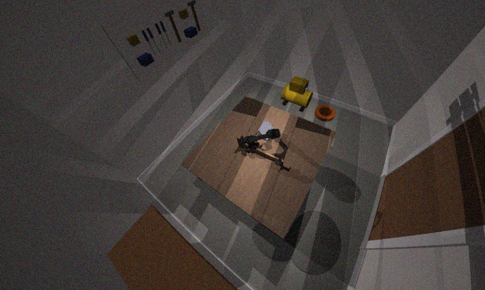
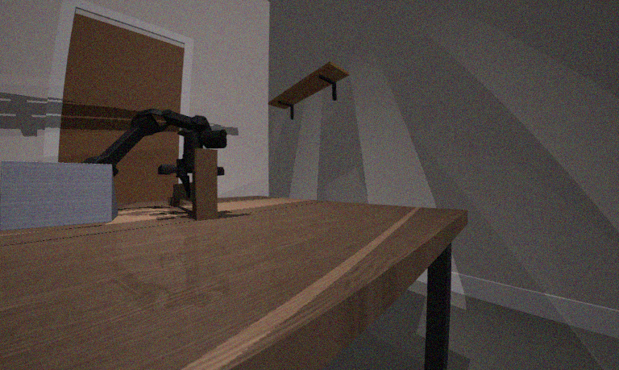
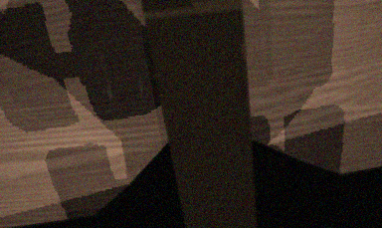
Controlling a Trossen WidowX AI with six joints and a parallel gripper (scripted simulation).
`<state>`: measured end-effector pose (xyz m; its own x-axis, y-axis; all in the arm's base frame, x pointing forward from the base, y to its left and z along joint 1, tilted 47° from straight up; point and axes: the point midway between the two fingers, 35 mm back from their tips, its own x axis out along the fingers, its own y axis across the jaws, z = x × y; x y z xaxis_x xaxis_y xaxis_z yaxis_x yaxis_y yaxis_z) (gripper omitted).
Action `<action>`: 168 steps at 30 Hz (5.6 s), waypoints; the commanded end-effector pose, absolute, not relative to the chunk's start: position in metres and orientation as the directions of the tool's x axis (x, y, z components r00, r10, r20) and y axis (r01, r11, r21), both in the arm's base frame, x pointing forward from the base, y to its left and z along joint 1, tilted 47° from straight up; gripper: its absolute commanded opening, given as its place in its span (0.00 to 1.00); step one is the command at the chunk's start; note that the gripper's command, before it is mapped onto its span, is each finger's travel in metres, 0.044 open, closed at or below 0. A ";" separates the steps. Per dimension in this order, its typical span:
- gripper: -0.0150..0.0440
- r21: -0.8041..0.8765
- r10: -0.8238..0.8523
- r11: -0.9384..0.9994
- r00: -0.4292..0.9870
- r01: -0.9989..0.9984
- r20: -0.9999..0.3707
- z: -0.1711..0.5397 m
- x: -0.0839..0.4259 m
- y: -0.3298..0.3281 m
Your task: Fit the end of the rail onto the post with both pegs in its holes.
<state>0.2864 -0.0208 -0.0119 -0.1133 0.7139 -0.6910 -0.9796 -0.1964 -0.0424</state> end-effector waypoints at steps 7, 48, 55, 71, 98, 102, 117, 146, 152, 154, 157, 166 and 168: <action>0.25 -0.045 0.713 -0.192 -0.108 -0.980 -0.693 -0.008 0.287 -0.023; 0.25 -0.045 0.713 -0.192 -0.108 -0.980 -0.693 -0.017 0.289 -0.030; 0.25 -0.045 0.713 -0.192 -0.108 -0.980 -0.693 -0.018 0.290 -0.031; 0.25 -0.045 0.713 -0.192 -0.108 -0.980 -0.693 -0.021 0.291 -0.035; 0.25 -0.045 0.712 -0.192 -0.108 -0.980 -0.694 -0.026 0.292 -0.040; 0.25 -0.045 0.712 -0.192 -0.108 -0.980 -0.694 -0.027 0.292 -0.041; 0.25 -0.045 0.712 -0.192 -0.107 -0.980 -0.694 -0.031 0.293 -0.043; 0.25 -0.045 0.712 -0.192 -0.107 -0.980 -0.694 -0.037 0.294 -0.049; 0.25 -0.045 0.712 -0.192 -0.107 -0.980 -0.694 -0.038 0.294 -0.050; 0.25 -0.045 0.712 -0.192 -0.107 -0.980 -0.694 -0.038 0.294 -0.051; 0.25 -0.045 0.712 -0.192 -0.107 -0.980 -0.694 -0.039 0.295 -0.052; 0.25 -0.045 0.712 -0.192 -0.107 -0.980 -0.694 -0.040 0.295 -0.053; 0.25 -0.045 0.711 -0.192 -0.107 -0.980 -0.694 -0.041 0.295 -0.054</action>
<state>0.2930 -0.0494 -0.0404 -0.1179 0.7134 -0.6907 -0.9795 -0.1978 -0.0371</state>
